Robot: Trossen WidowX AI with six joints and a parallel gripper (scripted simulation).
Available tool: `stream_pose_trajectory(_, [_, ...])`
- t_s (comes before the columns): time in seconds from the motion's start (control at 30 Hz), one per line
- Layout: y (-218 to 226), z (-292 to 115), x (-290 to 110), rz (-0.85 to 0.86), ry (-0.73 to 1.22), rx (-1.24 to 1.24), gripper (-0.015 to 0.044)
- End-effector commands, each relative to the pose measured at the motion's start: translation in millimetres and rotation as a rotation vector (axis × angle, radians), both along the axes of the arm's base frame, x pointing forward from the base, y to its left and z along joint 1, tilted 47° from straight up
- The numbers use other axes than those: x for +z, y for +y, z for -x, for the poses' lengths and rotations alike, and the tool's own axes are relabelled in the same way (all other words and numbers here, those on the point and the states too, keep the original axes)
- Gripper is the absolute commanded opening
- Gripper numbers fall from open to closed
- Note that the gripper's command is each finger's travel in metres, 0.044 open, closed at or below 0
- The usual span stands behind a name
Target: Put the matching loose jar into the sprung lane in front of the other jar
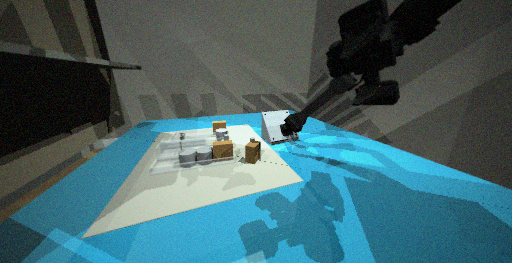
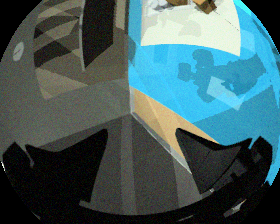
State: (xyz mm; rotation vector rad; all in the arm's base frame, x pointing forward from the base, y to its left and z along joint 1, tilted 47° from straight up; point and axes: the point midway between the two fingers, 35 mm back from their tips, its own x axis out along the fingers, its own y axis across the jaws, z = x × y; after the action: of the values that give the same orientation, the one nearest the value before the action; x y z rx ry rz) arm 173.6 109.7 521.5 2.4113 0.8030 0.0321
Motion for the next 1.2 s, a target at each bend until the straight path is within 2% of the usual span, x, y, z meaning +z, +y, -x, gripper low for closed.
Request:
stream_pose_trajectory(0.0, [0.5,-2.0,-2.2,0.010,0.004,0.000,0.0426])
stream_pose_trajectory(0.07, [3.3,-17.4,-20.2,0.085,0.036,-0.002,0.0440])
stream_pose_trajectory(0.33, [-8.1,-90.2,-139.2,0.454,0.281,0.069,0.0440])
stream_pose_trajectory(0.57, [-46.8,-113.8,-251.5,0.611,0.540,0.250,0.0440])
stream_pose_trajectory(0.73, [-79.9,-101.8,-328.4,0.577,0.708,0.436,0.0440])
stream_pose_trajectory(0.9, [-104.8,-67.6,-390.3,0.389,0.796,0.620,0.0440])
stream_pose_trajectory(1.0, [-113.0,-53.2,-411.4,0.272,0.795,0.675,0.0440])
stream_pose_trajectory(1.17, [-115.5,-53.3,-415.8,0.255,0.793,0.681,0.0440])
